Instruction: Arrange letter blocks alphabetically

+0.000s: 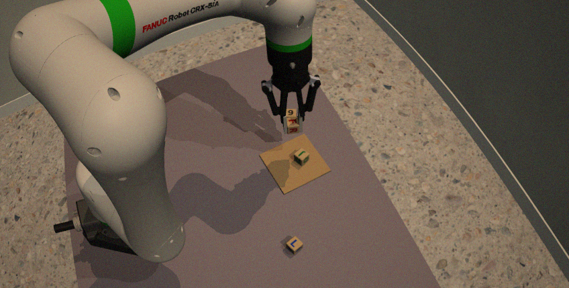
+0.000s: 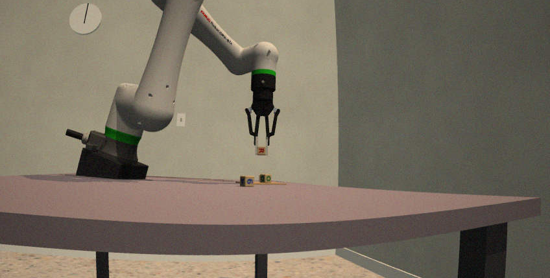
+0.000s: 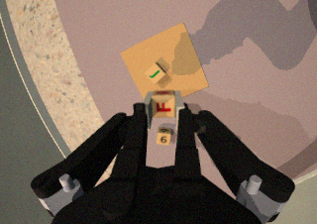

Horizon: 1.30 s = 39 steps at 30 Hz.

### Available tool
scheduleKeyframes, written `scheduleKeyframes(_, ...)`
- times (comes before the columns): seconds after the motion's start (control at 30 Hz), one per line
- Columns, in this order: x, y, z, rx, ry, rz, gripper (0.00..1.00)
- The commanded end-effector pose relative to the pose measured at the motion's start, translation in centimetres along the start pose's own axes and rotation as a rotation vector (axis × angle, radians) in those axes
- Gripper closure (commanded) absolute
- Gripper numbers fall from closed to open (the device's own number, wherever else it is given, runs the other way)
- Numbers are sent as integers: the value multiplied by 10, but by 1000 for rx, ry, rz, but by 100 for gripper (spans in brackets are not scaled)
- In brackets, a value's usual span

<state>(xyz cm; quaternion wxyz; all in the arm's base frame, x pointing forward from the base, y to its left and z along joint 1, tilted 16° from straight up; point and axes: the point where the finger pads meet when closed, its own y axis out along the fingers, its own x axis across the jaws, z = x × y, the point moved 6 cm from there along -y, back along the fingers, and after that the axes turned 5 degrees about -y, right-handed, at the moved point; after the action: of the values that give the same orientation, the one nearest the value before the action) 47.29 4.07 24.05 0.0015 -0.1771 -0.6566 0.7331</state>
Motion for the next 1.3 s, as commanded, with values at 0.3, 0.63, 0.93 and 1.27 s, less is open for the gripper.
scheduleKeyframes(0.3,15,-1,-13,-4,-310,1,84)
scheduleKeyframes(0.63,15,-1,-13,-4,-310,1,84)
scheduleKeyframes(0.93,15,9,-13,-4,-310,1,84)
scheduleKeyframes(1.27,15,48,-13,-4,-310,1,84)
